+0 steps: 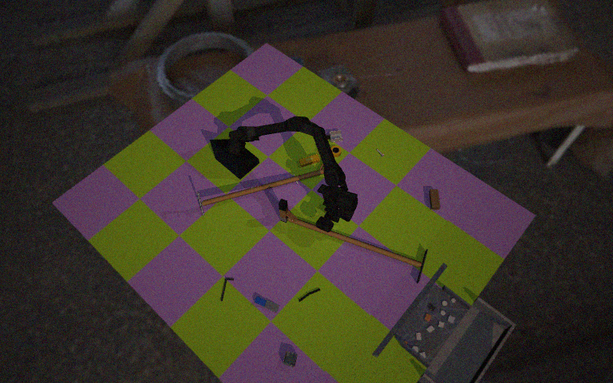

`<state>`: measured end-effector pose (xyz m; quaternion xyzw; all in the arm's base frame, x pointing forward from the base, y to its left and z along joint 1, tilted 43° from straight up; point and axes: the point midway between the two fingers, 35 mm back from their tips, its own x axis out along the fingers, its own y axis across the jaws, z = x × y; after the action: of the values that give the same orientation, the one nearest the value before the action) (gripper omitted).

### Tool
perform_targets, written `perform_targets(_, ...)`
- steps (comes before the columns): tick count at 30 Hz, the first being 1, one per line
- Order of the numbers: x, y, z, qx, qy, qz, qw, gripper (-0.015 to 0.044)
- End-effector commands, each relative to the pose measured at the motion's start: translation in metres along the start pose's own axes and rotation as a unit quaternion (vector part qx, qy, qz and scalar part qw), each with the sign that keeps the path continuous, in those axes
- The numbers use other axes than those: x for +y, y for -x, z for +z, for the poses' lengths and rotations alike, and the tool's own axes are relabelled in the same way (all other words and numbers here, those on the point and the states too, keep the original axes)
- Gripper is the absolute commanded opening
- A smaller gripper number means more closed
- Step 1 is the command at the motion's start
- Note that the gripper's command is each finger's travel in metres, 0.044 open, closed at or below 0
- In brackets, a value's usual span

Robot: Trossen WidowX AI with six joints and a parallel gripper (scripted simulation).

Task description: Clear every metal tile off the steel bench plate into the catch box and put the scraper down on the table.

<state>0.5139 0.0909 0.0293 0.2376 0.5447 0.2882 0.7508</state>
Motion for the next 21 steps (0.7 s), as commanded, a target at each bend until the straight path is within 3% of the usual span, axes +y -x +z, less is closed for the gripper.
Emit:
perform_targets(1, 0.0, -0.004, -0.002, 0.001, -0.002, -0.002, 1.0, 0.0)
perform_targets(21, -0.018, -0.005, 0.005, 0.001, -0.001, -0.003, 1.0, 0.0)
